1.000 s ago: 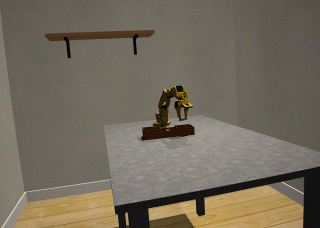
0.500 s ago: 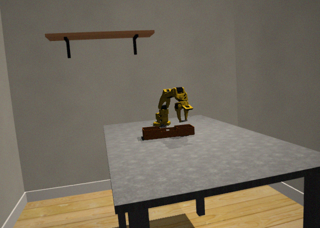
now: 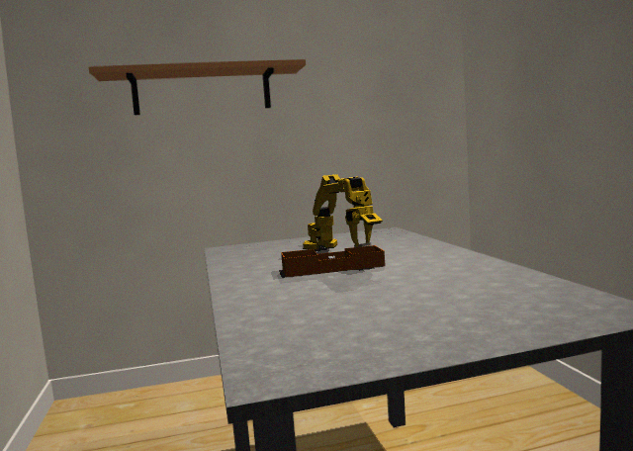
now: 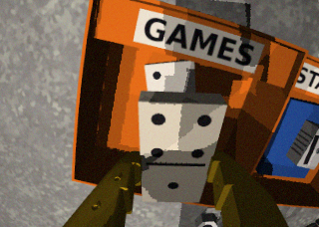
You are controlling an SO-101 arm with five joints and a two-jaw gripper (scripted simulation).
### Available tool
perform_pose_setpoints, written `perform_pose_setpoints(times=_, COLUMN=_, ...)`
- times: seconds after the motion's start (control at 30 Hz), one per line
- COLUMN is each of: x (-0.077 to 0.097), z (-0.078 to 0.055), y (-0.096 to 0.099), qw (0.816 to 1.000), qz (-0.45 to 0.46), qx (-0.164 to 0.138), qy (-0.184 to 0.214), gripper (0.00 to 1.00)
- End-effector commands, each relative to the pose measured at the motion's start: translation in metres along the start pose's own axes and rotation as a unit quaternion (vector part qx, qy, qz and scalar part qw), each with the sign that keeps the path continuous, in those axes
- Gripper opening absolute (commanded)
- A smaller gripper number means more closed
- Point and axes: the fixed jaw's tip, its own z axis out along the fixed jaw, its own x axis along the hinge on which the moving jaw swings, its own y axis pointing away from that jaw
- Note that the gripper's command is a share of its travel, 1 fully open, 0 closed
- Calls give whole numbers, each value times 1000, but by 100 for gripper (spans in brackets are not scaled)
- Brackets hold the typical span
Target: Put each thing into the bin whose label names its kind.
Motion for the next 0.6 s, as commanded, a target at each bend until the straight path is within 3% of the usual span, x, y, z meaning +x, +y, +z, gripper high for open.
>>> perform_pose_setpoints(times=0.0, x=-11, z=-18, y=-2, qw=999, qz=1, qx=0, qy=-46, gripper=0)
perform_pose_setpoints(times=0.57, x=-10, z=-9, y=-2, qw=999, qz=1, qx=0, qy=-46, gripper=0)
